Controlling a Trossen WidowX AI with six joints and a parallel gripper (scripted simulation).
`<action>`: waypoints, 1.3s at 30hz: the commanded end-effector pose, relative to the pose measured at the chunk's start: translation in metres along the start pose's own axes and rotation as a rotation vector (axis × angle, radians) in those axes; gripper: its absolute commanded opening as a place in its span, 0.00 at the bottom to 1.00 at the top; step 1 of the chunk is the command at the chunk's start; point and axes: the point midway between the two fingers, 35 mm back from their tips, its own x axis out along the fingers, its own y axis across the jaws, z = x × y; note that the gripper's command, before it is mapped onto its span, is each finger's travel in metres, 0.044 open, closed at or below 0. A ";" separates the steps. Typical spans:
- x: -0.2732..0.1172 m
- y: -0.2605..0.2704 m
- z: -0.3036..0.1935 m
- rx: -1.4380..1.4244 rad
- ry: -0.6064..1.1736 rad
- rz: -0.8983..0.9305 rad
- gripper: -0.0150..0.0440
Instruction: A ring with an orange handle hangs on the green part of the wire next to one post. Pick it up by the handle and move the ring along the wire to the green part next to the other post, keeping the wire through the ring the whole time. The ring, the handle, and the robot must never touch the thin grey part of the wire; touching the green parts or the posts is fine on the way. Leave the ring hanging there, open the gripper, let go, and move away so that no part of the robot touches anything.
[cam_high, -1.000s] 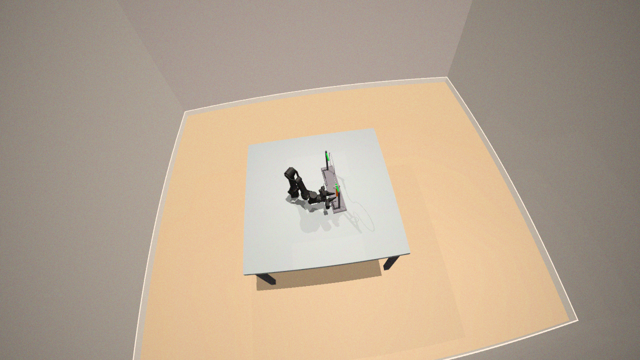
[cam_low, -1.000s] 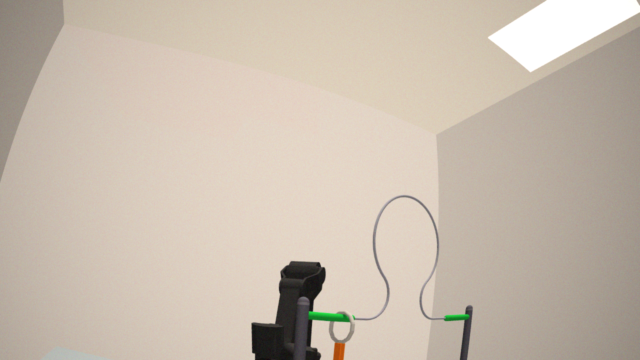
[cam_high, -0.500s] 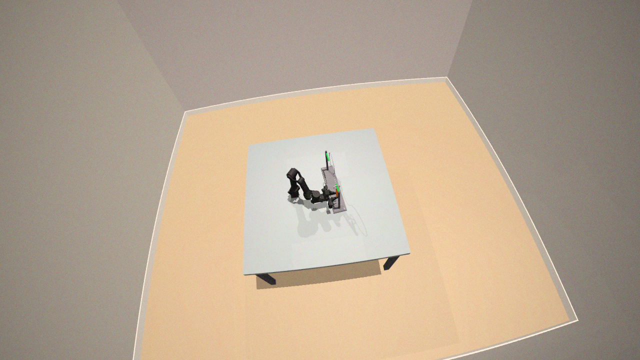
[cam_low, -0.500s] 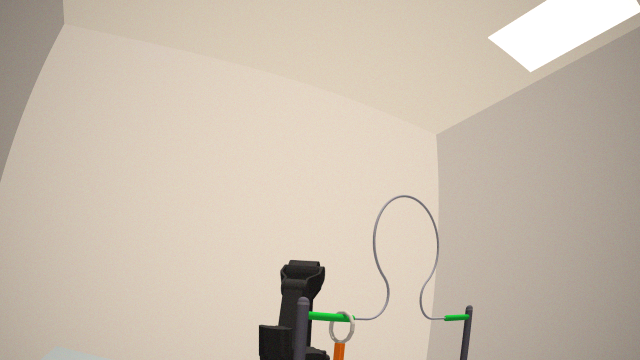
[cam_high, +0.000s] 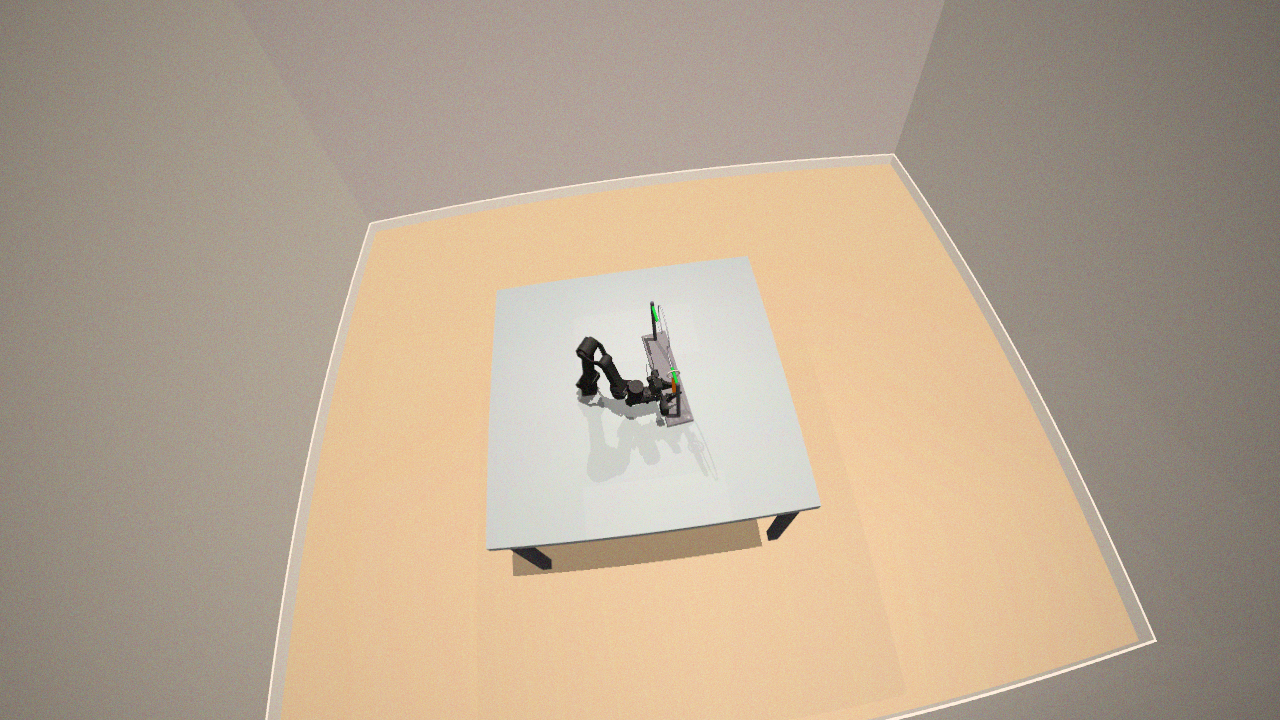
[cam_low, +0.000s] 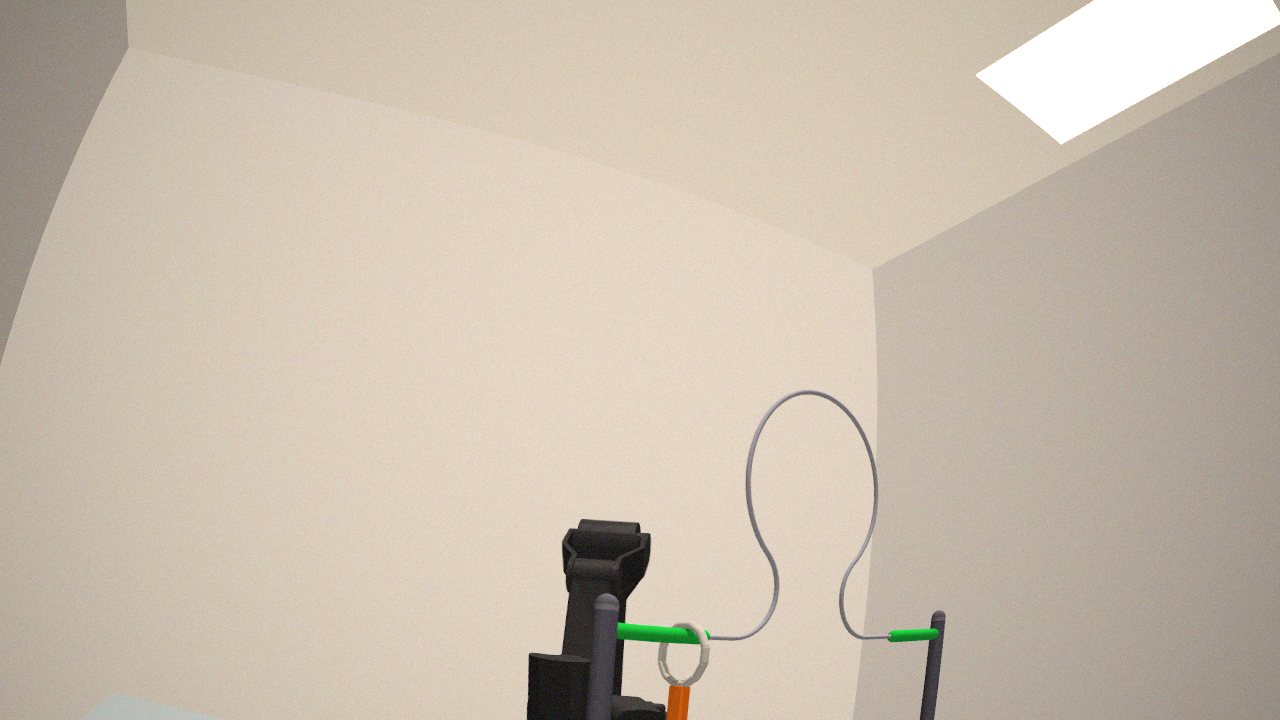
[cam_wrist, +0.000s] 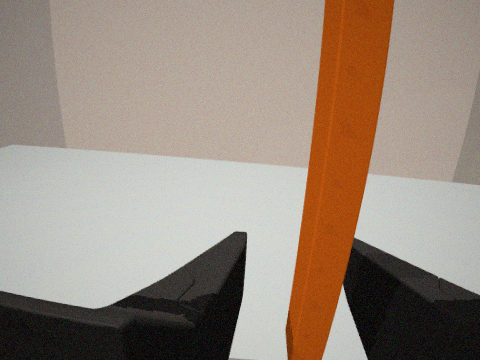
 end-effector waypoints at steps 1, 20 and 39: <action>0.001 -0.002 0.003 -0.001 -0.007 -0.005 0.53; 0.001 -0.002 0.003 -0.001 -0.007 -0.005 0.53; 0.001 0.000 0.001 -0.001 -0.002 0.000 0.00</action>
